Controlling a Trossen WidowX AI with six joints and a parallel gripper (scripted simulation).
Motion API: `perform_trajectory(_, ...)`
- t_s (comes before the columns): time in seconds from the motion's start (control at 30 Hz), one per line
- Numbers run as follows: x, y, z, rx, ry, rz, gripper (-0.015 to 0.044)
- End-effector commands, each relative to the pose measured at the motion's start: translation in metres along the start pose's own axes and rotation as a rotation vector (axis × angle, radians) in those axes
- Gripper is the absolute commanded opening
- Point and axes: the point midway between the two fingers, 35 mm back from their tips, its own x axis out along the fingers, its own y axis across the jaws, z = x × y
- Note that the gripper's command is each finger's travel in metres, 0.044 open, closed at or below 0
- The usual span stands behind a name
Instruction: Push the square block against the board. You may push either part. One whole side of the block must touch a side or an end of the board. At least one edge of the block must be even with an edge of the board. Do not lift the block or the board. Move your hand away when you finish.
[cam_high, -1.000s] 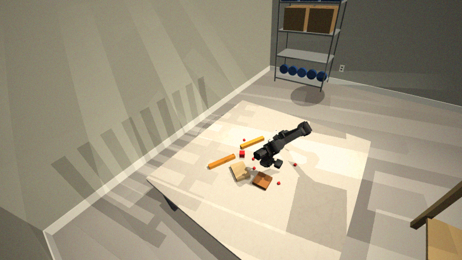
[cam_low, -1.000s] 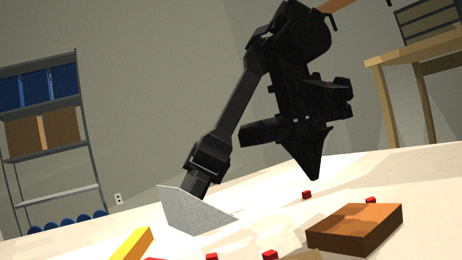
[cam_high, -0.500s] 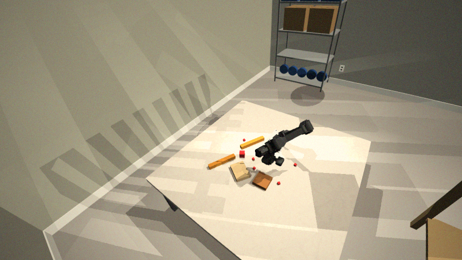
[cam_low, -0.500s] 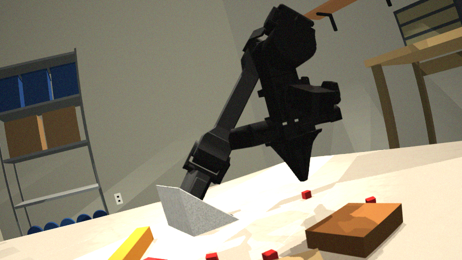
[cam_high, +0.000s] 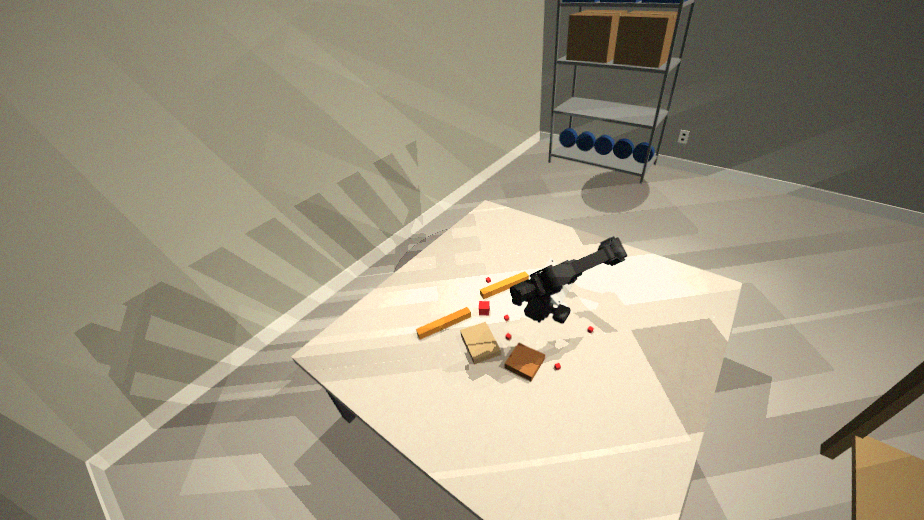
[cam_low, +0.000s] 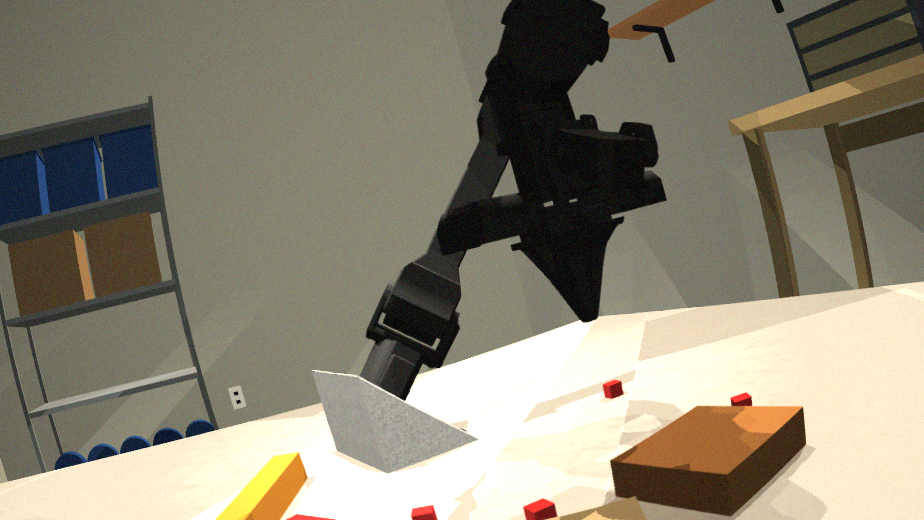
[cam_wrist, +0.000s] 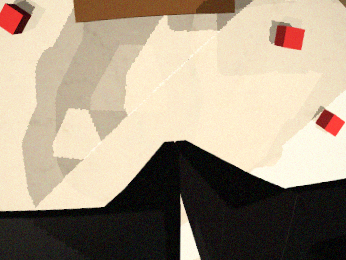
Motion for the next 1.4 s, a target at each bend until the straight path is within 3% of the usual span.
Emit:
perform_trajectory(0.0, -0.015, 0.001, 0.000, -0.007, 0.002, -0.006, 0.0000)
perform_trajectory(1.1, -0.014, 0.000, 0.001, -0.009, -0.001, -0.001, 0.0000)
perform_trajectory(1.37, -0.004, -0.059, 0.022, -0.256, -0.002, -0.012, 0.0000)
